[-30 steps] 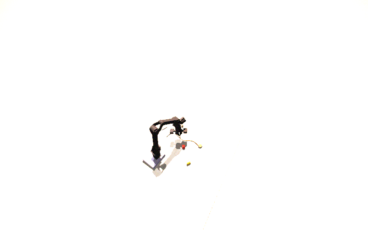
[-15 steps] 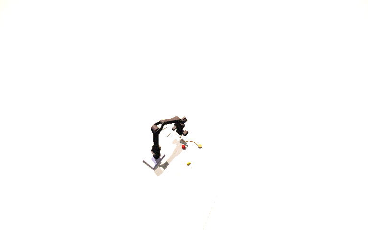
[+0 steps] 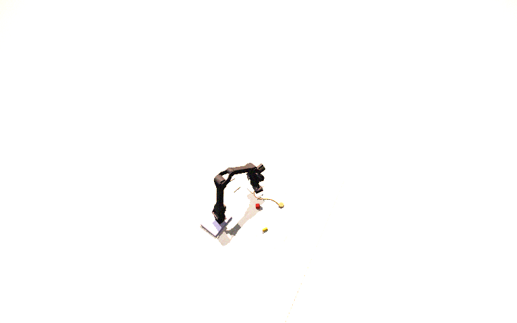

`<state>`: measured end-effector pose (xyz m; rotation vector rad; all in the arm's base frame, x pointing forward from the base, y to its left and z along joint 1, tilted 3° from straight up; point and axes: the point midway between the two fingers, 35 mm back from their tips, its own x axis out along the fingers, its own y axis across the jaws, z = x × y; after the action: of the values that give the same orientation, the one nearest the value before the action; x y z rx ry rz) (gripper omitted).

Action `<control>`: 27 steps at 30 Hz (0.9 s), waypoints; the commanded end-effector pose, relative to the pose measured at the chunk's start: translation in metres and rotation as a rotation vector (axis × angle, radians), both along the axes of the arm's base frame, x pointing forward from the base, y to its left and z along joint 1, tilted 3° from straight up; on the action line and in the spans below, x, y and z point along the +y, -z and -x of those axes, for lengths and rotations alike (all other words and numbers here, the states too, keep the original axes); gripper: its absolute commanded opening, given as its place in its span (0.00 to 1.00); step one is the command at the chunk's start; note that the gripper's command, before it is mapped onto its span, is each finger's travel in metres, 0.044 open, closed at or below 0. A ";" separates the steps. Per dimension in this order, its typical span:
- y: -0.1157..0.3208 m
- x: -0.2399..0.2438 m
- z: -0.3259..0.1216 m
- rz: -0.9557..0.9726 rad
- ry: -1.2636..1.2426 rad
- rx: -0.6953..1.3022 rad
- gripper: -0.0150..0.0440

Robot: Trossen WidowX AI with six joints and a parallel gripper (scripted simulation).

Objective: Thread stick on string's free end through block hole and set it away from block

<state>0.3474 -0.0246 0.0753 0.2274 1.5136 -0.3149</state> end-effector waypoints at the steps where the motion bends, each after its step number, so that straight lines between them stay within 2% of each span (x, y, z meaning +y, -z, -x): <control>1: 0.002 -0.003 -0.003 -0.008 0.140 -0.001 0.25; 27: 0.002 -0.018 -0.023 -0.034 1.084 -0.062 0.25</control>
<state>0.3682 -0.0404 0.0761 0.9961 1.2467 -1.0428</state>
